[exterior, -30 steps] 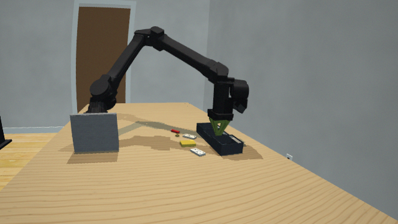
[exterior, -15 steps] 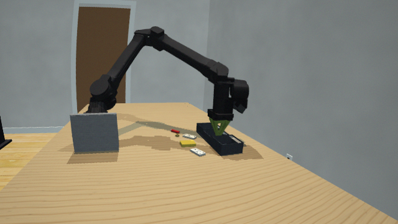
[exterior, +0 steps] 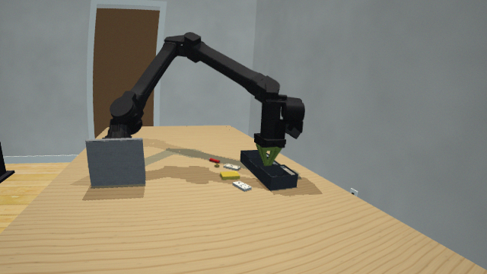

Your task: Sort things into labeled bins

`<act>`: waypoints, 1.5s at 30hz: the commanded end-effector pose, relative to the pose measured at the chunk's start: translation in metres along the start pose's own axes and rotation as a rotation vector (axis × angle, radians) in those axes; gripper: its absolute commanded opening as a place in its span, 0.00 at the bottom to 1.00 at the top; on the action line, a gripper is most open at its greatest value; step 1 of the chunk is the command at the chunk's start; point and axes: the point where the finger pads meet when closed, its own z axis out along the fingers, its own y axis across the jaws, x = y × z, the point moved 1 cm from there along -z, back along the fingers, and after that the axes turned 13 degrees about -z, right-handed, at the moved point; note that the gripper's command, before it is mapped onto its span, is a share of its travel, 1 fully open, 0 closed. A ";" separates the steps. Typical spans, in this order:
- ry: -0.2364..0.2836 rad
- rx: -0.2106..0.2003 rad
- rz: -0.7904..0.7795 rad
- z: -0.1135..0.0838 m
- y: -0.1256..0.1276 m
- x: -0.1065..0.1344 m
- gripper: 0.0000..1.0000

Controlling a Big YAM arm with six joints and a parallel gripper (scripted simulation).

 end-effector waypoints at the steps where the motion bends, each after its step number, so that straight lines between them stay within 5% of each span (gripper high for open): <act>1: 0.020 -0.012 0.007 0.016 0.001 0.004 0.08; 13: 0.035 -0.017 0.000 0.009 0.003 0.007 0.08; 23: -0.037 0.018 -0.023 -0.037 -0.003 -0.016 0.08; 45: -0.029 0.014 -0.019 -0.048 -0.005 -0.017 0.08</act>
